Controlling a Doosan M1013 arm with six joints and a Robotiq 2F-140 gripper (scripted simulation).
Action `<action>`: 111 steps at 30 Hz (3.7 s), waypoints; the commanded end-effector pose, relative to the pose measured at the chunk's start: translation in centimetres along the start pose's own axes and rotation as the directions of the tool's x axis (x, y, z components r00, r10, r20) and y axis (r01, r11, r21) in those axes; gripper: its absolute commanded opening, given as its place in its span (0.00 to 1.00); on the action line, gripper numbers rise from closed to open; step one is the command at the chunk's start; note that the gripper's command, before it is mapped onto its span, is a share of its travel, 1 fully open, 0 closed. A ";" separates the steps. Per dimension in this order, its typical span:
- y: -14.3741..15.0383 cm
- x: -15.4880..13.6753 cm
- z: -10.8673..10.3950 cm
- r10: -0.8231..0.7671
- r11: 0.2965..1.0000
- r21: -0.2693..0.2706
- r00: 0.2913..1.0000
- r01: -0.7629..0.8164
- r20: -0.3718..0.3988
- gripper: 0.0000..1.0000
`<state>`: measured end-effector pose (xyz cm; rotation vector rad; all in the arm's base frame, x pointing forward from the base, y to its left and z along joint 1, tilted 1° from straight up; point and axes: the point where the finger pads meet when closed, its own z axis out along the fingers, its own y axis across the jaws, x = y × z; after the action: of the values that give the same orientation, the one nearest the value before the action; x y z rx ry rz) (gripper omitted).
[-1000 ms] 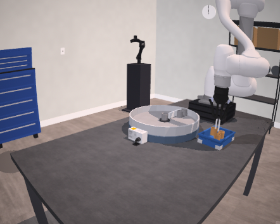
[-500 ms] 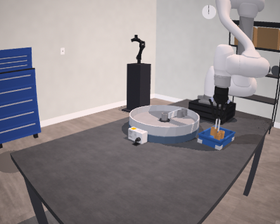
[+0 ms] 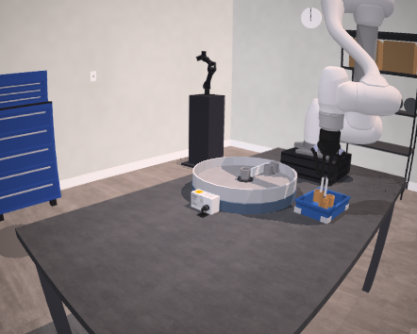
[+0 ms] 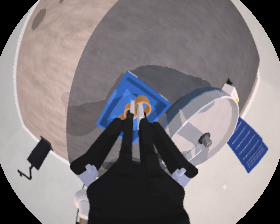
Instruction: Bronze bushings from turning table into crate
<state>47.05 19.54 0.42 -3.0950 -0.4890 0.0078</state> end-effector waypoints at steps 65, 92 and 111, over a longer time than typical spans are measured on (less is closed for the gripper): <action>-0.2 -0.1 4.5 0.002 1.000 0.002 1.000 -0.002 0.001 0.00; -0.2 -0.1 4.7 0.002 1.000 0.002 1.000 -0.002 0.001 0.00; -0.2 -0.2 5.1 0.002 1.000 0.002 1.000 -0.002 0.001 0.00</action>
<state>47.02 19.57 -4.33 -3.0960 -0.4904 0.0076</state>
